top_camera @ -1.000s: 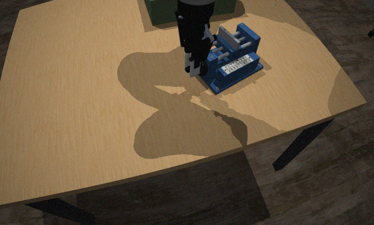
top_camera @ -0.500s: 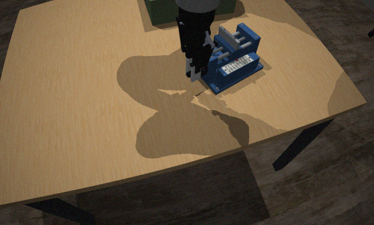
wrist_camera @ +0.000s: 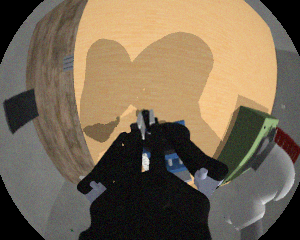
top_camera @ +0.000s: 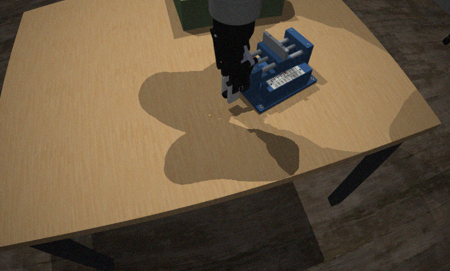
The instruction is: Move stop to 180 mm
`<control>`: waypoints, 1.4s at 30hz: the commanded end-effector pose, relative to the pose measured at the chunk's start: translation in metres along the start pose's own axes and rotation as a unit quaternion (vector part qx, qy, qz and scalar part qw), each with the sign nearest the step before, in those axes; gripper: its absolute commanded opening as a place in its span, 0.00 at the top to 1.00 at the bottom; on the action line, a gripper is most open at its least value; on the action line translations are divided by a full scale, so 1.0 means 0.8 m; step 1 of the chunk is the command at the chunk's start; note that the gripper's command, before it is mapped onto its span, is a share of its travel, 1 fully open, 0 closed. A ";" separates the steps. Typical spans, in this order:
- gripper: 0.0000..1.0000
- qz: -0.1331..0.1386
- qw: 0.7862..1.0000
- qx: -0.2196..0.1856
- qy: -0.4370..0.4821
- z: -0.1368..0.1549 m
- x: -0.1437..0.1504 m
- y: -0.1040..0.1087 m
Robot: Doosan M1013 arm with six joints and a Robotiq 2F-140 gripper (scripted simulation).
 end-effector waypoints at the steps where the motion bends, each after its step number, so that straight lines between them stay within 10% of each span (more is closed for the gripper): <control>1: 0.96 0.000 1.000 0.000 0.001 0.000 0.006 -0.007; 42: 0.96 0.000 1.000 0.000 0.001 -0.001 0.080 0.022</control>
Point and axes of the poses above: the point where the finger pads meet when closed, its own y axis back along the fingers, its own x axis across the jaws, z = x × y, the point moved 3 cm from there along y, back along the fingers, and after that the axes turned 1 degree about -y, right-handed, at the moved point
